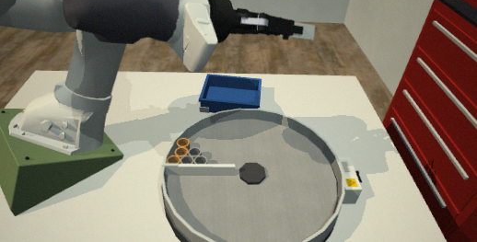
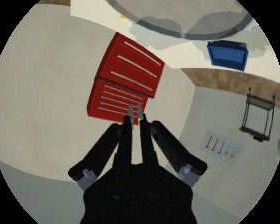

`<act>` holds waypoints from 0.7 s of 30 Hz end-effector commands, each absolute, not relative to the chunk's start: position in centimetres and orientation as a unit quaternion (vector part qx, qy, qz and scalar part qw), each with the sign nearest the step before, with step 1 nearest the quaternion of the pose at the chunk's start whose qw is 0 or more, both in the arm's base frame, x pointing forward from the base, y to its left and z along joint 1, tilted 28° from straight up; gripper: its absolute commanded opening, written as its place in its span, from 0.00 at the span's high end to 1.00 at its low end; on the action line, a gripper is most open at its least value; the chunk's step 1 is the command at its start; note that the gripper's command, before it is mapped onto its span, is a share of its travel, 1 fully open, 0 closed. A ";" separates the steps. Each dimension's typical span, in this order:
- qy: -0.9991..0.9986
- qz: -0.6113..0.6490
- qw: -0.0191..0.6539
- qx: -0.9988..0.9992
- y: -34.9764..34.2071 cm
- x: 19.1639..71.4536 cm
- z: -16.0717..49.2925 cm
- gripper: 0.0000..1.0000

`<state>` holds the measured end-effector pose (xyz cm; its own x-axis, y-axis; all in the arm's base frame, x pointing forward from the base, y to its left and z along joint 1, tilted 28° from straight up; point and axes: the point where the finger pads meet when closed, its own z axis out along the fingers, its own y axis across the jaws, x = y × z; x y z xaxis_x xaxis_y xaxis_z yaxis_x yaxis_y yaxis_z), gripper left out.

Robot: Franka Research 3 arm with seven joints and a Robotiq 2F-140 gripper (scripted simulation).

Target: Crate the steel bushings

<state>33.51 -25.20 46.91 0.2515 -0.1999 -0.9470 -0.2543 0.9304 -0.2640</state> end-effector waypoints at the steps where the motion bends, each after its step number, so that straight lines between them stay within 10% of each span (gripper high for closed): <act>1: 0.595 -0.058 0.786 -0.160 -29.2 33.2 47.2 0.94; 21: 0.638 -0.158 0.753 0.038 -40.4 30.3 37.8 0.94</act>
<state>31.47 -38.08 39.93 0.2014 -0.1570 -0.9668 0.1918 0.9743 -0.1182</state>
